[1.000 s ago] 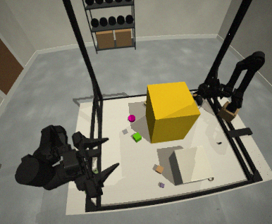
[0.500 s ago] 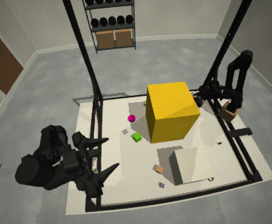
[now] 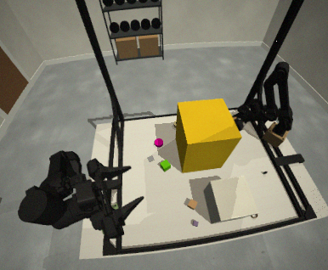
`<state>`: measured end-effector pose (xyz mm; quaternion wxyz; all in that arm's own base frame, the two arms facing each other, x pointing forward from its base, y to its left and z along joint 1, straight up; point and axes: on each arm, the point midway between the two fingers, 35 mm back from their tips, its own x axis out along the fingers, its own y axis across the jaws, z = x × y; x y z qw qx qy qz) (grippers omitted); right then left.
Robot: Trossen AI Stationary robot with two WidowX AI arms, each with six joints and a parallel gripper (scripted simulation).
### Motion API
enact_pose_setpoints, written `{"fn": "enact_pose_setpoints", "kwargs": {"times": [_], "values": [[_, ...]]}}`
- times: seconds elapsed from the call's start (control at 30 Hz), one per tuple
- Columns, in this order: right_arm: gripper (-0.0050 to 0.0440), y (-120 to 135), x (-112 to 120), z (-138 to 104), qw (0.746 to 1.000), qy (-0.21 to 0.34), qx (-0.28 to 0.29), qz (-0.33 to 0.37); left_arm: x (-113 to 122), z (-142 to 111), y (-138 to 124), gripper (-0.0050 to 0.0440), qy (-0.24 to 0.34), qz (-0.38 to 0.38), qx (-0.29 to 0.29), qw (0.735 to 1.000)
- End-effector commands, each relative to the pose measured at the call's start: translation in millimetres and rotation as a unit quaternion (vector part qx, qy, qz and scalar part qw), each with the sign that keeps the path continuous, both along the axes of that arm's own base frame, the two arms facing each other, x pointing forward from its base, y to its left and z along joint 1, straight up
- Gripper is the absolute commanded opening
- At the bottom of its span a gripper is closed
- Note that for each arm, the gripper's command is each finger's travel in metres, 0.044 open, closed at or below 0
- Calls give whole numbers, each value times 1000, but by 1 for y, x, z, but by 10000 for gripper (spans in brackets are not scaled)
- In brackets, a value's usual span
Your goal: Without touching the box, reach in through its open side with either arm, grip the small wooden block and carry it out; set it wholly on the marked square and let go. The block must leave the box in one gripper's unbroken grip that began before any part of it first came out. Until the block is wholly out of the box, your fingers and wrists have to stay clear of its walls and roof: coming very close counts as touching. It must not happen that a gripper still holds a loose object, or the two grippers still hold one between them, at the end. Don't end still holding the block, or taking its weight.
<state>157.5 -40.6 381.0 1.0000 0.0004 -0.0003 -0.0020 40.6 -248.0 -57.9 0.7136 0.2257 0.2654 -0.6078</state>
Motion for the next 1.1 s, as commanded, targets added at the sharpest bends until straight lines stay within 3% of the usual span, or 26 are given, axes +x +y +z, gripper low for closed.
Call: {"fn": "enact_pose_setpoints", "kwargs": {"times": [0.0,0.03,0.53,1.07], "values": [[400,1,0,0,1000,0,0,2,0,1,0,48,0,0,0,1000],[400,1,0,0,1000,0,0,2,0,1,0,48,0,0,0,1000],[400,1,0,0,1000,0,0,2,0,1,0,400,0,0,0,1000],[400,1,0,0,1000,0,0,2,1,4,-5,400,0,0,-1,1000]]}}
